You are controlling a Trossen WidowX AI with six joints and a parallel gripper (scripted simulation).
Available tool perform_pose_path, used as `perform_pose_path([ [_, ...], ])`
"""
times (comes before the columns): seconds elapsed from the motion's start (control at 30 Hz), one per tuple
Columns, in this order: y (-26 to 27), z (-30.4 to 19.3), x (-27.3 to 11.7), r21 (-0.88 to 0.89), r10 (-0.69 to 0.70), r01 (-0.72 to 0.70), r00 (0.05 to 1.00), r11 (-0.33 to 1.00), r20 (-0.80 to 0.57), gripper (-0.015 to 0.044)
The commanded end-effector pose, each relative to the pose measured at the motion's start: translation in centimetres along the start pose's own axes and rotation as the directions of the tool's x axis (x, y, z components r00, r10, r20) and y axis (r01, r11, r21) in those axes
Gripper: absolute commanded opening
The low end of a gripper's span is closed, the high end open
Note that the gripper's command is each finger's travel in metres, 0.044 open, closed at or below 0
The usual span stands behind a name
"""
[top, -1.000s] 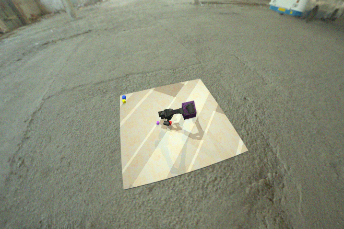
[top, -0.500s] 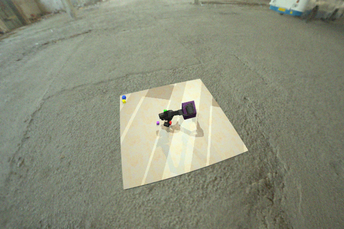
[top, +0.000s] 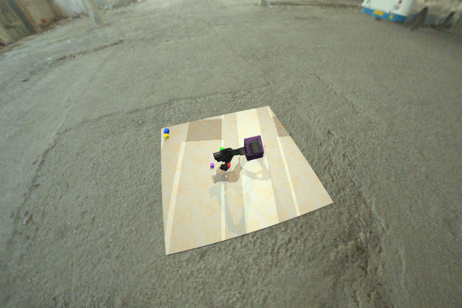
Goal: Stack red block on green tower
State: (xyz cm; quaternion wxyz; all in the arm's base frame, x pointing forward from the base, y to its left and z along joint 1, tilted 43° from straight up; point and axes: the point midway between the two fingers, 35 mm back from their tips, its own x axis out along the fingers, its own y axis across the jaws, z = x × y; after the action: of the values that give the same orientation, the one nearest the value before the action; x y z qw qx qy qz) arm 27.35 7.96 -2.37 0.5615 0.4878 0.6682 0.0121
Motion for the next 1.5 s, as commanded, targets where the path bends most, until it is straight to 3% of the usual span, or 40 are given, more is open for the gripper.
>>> perform_pose_path([
  [0.0,0.0,0.0,0.0,0.005,0.003,-0.003,1.000,1.000,-0.002,0.0361],
  [0.23,0.0,0.0,0.0,0.005,0.003,-0.003,1.000,1.000,-0.002,0.0177],
  [0.5,0.0,0.0,0.0,0.005,0.003,-0.003,1.000,1.000,-0.002,0.0124],
  [0.67,0.0,0.0,-1.1,0.005,0.002,-0.002,1.000,1.000,-0.001,0.0000],
  [1.47,0.0,0.1,-11.9,0.005,-0.001,0.001,1.000,1.000,0.001,0.0000],
])
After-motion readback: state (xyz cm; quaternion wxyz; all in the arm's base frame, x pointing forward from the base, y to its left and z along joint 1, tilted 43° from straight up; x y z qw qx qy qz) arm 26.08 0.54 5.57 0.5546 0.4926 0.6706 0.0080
